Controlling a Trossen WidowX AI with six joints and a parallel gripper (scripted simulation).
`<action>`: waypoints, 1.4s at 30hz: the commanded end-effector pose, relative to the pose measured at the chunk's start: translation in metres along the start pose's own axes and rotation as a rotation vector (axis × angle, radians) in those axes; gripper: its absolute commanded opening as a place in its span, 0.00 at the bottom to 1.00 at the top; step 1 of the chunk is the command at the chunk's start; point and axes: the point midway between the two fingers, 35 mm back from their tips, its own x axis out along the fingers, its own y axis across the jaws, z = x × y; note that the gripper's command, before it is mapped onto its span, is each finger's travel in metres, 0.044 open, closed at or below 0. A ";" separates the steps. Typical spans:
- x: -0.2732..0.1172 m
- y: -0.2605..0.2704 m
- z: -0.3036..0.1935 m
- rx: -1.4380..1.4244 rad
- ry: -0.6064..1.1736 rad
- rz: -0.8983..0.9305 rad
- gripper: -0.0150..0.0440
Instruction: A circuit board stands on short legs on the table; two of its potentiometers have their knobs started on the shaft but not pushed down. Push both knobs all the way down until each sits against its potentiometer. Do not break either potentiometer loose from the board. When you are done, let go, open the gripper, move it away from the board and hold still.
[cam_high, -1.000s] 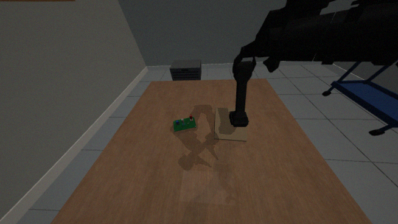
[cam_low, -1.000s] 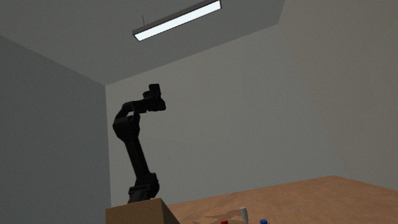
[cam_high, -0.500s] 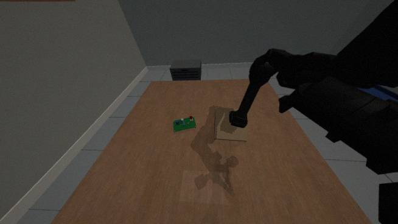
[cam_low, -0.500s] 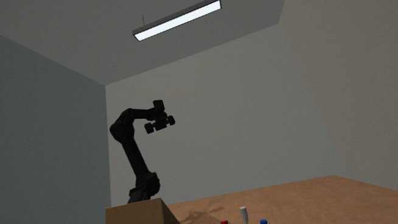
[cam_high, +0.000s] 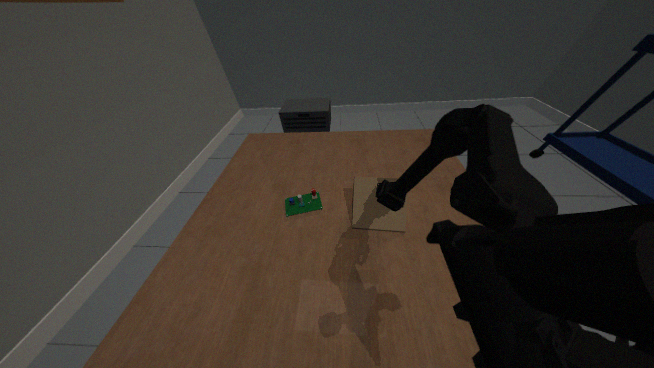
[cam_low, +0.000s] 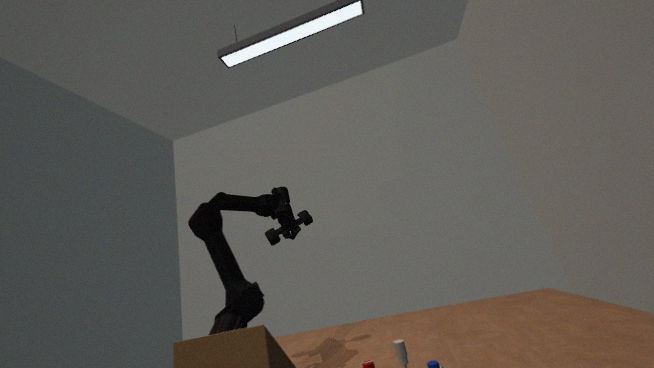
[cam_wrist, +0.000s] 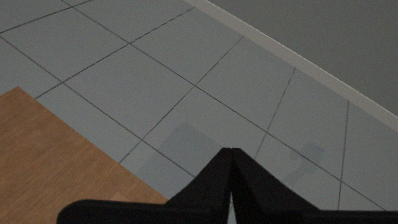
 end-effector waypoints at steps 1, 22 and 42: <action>0.015 -0.020 -0.048 0.013 0.139 -0.041 0.25; -0.018 -0.108 -0.246 0.188 0.662 -0.299 0.25; -0.176 -0.125 -0.419 0.545 1.133 -0.443 0.25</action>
